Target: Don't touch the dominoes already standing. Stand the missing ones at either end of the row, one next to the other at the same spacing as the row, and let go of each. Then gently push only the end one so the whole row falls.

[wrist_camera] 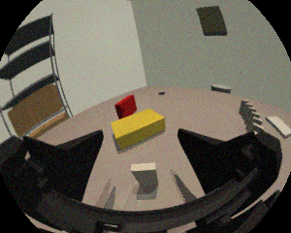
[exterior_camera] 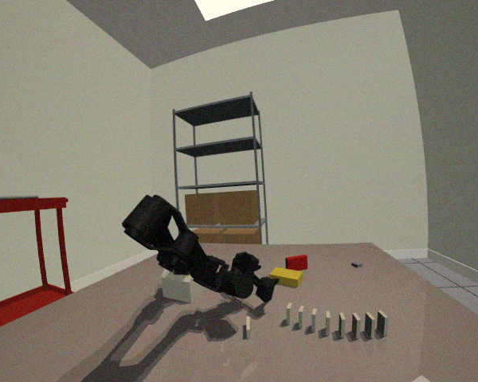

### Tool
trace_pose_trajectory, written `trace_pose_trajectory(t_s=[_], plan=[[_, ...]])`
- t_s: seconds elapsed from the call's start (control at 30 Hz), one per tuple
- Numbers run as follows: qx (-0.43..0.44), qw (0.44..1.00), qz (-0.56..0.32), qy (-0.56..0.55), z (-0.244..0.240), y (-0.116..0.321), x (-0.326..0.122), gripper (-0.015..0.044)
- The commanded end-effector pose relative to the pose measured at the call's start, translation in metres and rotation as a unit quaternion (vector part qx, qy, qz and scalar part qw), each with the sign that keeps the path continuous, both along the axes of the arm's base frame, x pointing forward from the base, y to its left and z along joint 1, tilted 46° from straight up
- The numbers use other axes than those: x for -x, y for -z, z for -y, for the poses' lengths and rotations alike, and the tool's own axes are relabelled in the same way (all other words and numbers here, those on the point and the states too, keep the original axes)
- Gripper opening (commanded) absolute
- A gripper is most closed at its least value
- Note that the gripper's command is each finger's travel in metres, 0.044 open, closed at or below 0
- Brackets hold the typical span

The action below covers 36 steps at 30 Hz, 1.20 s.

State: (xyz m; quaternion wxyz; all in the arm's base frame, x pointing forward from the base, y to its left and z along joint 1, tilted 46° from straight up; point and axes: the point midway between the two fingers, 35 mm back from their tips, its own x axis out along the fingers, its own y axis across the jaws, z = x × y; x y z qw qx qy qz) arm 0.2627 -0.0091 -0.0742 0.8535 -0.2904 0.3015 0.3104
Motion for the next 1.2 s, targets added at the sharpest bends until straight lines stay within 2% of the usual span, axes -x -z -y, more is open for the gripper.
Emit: trace_pose_trajectory(t_s=[0.0,0.3,0.43,0.57,0.73,0.8,1.17], plan=[[0.01,1.0,-0.012,0.0,-0.015,-0.007,-0.031,0.044],[0.048,0.981,-0.176,0.072,-0.03,0.024,-0.036,0.044],[0.135,0.94,-0.288,0.126,-0.042,0.033,-0.028,0.044],[0.263,0.882,-0.353,0.171,-0.049,0.021,-0.014,0.044],[0.444,0.796,-0.343,0.228,-0.05,-0.024,-0.006,0.044],[0.484,0.776,-0.327,0.237,-0.052,-0.037,-0.007,0.044],[0.493,0.772,-0.323,0.239,-0.052,-0.041,-0.007,0.044]])
